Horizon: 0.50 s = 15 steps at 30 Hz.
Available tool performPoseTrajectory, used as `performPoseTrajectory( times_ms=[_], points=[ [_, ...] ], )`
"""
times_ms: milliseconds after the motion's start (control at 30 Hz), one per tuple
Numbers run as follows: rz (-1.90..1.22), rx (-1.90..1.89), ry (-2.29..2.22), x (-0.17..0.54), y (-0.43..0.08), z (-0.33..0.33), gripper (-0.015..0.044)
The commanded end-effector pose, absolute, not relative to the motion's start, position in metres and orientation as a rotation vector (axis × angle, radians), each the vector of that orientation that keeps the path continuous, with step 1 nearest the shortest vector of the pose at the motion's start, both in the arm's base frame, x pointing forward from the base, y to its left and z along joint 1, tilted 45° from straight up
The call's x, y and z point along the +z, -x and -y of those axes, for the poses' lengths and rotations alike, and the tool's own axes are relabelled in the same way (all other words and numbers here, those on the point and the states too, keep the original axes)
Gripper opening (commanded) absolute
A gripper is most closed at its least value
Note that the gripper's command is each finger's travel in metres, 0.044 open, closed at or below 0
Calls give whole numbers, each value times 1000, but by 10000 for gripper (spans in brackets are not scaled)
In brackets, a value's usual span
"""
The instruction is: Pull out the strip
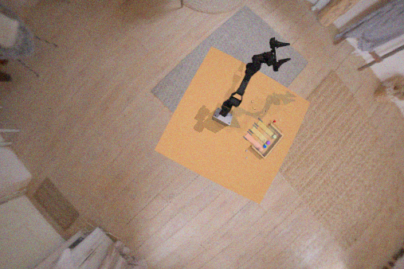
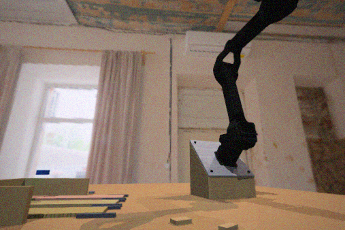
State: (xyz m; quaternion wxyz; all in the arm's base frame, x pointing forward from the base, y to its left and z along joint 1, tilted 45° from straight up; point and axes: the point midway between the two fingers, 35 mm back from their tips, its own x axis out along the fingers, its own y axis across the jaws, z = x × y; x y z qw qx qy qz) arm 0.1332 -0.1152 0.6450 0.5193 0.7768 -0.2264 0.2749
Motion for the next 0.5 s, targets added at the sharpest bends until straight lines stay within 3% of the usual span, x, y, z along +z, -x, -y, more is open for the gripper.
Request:
performPoseTrajectory(
  times_ms=[0,133,467],
  points=[
    [706,708,-1616,660,-98,64,400],
    [808,737,-1384,664,-81,13,400],
    [845,711,-953,640,-103,-91,400]
  ],
)
